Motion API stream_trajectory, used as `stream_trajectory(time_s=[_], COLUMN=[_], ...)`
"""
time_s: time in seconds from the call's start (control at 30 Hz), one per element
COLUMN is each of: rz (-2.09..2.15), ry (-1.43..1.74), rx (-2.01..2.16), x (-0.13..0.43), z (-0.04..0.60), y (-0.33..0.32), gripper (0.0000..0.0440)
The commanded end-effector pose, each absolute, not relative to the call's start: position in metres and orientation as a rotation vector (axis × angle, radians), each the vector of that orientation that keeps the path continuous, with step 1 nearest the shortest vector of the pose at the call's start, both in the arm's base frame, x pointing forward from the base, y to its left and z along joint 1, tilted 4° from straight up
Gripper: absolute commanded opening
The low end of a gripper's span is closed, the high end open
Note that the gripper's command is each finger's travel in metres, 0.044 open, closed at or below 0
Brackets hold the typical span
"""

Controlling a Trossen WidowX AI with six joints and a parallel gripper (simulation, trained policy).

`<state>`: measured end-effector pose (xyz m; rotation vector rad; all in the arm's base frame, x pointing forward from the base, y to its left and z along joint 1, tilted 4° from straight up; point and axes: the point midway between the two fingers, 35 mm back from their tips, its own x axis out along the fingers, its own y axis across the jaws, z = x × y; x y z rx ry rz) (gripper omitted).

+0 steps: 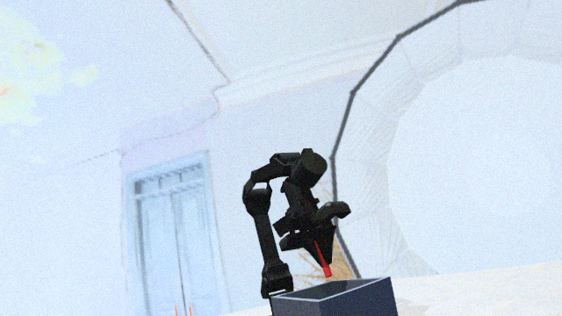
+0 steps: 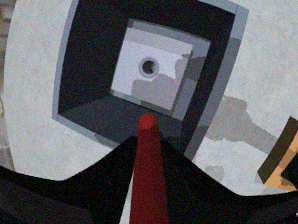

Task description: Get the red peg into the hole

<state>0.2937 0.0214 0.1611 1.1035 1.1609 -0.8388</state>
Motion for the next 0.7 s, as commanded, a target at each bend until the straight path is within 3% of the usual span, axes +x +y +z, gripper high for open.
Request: stream_trajectory(time_s=[0.0, 0.67], rz=[-0.845, -0.857], ry=[1.172, 1.268], rx=[1.098, 1.072], x=[0.299, 0.317], z=[0.158, 0.105], y=[0.013, -0.006], gripper=[0.0000, 0.0008])
